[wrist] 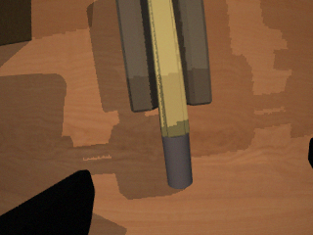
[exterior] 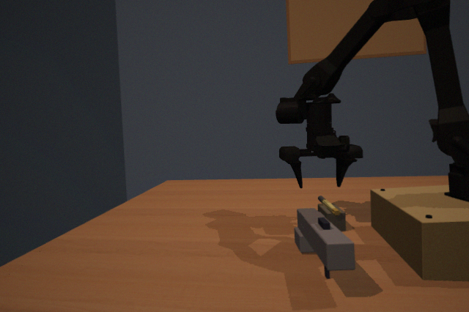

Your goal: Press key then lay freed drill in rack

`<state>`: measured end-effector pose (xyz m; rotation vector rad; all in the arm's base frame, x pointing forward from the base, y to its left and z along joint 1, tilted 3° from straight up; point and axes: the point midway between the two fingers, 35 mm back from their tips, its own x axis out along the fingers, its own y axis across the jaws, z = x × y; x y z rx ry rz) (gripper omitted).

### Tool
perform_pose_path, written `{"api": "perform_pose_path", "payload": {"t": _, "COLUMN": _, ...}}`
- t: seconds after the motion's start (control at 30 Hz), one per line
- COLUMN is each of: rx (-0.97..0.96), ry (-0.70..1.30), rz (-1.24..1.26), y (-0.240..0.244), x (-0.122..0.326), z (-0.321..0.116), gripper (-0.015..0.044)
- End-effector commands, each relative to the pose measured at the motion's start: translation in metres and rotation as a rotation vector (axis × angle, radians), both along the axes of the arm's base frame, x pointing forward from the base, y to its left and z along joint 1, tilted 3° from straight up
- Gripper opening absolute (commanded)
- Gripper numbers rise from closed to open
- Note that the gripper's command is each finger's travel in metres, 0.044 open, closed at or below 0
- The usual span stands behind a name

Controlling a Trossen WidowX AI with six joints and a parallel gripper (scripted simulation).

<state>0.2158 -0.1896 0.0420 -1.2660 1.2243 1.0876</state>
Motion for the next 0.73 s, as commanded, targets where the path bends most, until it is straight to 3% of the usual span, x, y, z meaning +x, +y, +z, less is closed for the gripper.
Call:
{"api": "perform_pose_path", "payload": {"t": 0.0, "rx": -0.073, "ry": -0.049, "rz": 0.051, "y": 0.014, "x": 0.026, "z": 0.012, "gripper": 0.044}}
{"api": "perform_pose_path", "payload": {"t": 0.37, "rx": -0.23, "ry": -0.422, "rz": 0.119, "y": 0.095, "x": 0.128, "z": 0.076, "gripper": 0.044}}
{"api": "perform_pose_path", "payload": {"t": 0.7, "rx": -0.099, "ry": -0.814, "rz": 0.099, "y": 0.197, "x": 0.173, "z": 0.148, "gripper": 0.044}}
